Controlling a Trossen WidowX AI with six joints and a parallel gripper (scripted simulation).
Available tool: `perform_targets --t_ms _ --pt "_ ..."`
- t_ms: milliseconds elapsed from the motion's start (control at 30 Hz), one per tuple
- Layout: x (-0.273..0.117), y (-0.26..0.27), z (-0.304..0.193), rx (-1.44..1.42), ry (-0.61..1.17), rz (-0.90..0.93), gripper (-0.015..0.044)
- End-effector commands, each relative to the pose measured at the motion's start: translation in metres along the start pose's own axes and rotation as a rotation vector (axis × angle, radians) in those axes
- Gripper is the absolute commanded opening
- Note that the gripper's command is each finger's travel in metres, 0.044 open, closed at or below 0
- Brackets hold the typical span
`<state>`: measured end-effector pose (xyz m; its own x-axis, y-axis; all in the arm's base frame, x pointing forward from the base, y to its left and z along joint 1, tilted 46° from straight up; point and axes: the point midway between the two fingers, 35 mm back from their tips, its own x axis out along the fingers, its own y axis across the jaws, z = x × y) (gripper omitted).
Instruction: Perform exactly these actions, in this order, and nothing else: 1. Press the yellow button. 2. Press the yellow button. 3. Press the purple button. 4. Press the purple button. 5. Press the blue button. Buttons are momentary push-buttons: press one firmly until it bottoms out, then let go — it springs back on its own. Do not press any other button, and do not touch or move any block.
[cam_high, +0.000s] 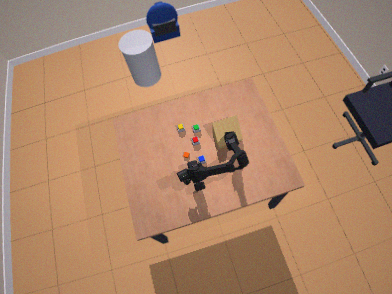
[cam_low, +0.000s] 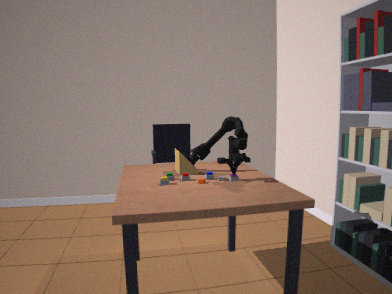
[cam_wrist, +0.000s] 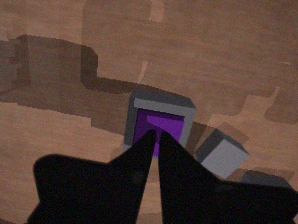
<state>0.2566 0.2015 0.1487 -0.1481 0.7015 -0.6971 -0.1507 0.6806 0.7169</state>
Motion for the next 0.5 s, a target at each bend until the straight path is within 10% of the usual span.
perform_targets --t_ms 0,467 --pt "0.002 0.000 -0.001 0.003 0.005 -0.002 0.0020" --pt "-0.031 0.000 -0.001 0.004 0.006 -0.003 0.0020"
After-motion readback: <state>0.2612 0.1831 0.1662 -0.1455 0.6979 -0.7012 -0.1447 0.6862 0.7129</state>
